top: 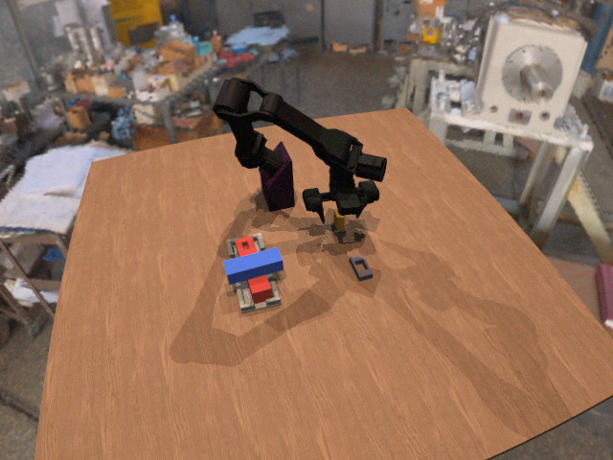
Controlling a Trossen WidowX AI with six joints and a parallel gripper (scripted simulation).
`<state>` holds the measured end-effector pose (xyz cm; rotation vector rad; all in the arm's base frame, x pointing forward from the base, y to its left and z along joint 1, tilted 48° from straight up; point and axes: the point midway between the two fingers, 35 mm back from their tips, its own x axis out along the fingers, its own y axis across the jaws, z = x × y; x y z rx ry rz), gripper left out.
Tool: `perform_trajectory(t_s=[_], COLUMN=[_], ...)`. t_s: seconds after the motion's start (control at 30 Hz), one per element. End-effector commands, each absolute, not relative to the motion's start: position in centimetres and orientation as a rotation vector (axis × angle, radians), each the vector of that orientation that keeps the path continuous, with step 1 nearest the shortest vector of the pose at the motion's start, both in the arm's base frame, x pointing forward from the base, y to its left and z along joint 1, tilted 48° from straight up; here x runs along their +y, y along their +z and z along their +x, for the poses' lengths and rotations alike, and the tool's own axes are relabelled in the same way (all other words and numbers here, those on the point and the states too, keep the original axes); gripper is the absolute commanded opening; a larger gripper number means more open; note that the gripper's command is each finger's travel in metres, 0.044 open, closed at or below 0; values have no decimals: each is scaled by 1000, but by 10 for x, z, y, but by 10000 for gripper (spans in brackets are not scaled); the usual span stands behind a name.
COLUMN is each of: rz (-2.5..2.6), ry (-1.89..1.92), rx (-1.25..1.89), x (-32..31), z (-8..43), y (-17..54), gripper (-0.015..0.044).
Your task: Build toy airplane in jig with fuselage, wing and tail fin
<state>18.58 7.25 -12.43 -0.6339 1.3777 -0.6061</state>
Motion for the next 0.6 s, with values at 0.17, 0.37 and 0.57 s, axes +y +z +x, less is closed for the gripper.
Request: perform_trajectory(t_s=[0.17, 0.37, 0.57], rz=[-641, -641, -641], ry=[-614, -614, -614], rx=[1379, 1379, 1379], x=[58, 57, 57], z=[185, 185, 185], y=[-134, -135, -135], gripper=[440, 361, 204])
